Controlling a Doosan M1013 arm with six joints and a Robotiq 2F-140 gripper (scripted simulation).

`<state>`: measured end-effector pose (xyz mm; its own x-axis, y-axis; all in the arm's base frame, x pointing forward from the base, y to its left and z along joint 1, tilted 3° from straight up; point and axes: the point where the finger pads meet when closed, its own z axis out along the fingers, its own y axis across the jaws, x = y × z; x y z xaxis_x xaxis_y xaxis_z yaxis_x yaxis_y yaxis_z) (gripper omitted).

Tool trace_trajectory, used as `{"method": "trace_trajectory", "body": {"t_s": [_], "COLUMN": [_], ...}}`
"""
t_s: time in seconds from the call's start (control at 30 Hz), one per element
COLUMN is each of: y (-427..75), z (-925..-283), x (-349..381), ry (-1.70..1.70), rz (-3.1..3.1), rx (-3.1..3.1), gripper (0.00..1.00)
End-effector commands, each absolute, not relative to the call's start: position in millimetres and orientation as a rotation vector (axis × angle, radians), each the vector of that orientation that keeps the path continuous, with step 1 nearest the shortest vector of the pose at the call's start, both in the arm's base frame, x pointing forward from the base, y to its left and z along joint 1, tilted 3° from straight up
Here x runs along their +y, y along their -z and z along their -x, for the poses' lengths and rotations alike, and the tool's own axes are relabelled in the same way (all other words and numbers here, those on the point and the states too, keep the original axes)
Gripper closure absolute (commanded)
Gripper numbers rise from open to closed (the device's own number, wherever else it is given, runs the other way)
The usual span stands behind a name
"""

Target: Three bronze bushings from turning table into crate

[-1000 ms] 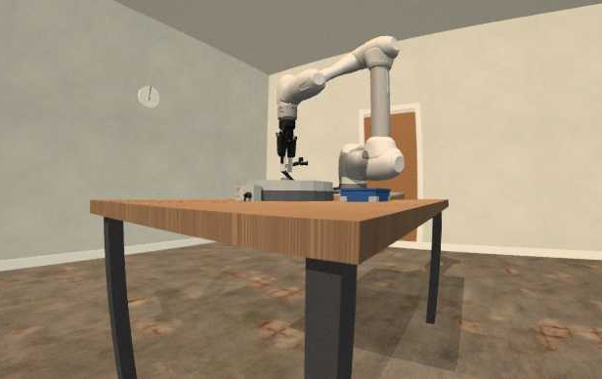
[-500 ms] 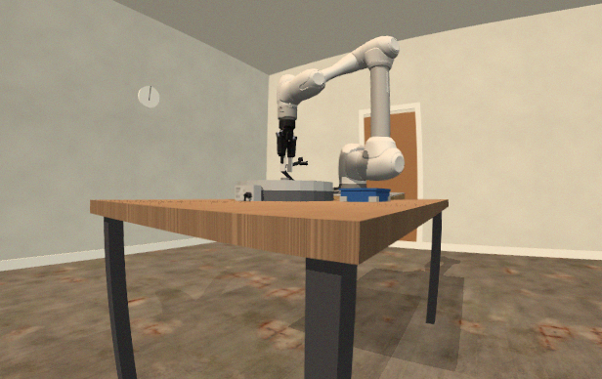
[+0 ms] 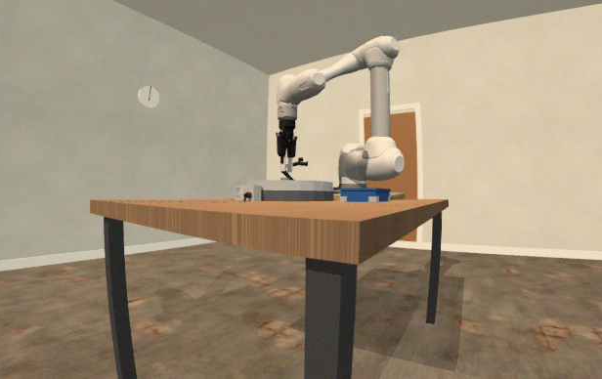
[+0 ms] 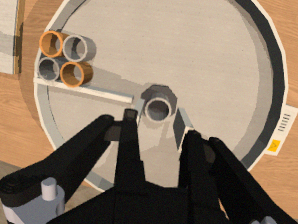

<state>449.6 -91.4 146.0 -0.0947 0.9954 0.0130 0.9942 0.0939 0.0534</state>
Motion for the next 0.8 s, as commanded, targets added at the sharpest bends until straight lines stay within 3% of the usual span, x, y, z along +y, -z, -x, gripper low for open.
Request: {"method": "trace_trajectory", "body": {"t_s": [0.0, 0.5, 0.53, 0.77], "y": [-146.1, -146.1, -146.1, -142.9], "z": [-449.6, -449.6, -449.4, -397.8], "x": [-91.4, -91.4, -91.4, -85.2], "ry": [-0.075, -0.075, -0.075, -0.073], "rz": [-2.096, -2.096, -2.095, -1.896], "rx": [2.304, 2.304, 2.305, 2.465], "gripper": [0.72, 0.72, 0.9, 0.9]}}
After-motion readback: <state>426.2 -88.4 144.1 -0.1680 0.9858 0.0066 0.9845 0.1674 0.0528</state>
